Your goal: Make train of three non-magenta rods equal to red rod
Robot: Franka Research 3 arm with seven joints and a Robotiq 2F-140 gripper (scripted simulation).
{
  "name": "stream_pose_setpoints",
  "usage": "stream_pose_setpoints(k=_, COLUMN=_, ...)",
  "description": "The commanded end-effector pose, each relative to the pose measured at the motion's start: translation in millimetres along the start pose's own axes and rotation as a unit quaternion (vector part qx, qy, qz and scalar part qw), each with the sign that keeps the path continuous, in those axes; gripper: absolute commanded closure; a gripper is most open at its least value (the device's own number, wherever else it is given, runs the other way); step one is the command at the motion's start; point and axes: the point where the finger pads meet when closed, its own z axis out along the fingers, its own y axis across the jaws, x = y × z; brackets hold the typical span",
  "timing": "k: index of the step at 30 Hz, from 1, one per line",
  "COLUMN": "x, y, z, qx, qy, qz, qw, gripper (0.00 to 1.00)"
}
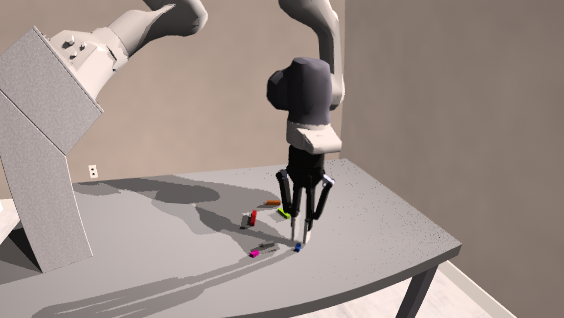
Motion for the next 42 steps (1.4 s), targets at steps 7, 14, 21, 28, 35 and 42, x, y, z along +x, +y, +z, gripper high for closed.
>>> stream_pose_setpoints(k=7, x=-2, y=-1, z=0.4, qx=0.0, qy=0.0, qz=-0.004, qw=1.0, gripper=0.85)
stream_pose_setpoints(k=14, x=-2, y=-1, z=0.4, qx=0.0, qy=0.0, qz=-0.004, qw=1.0, gripper=0.85)
stream_pose_setpoints(k=21, x=-2, y=-1, z=0.4, qx=0.0, qy=0.0, qz=-0.004, qw=1.0, gripper=0.85)
stream_pose_setpoints(k=28, x=-2, y=-1, z=1.8, qx=0.0, qy=0.0, qz=-0.004, qw=1.0, gripper=0.85)
stream_pose_setpoints(k=35, x=-2, y=-1, z=5.7, qx=0.0, qy=0.0, qz=-0.004, qw=1.0, gripper=0.85)
stream_pose_setpoints(k=42, x=-2, y=-1, z=12.8, qx=0.0, qy=0.0, qz=-0.004, qw=1.0, gripper=0.85)
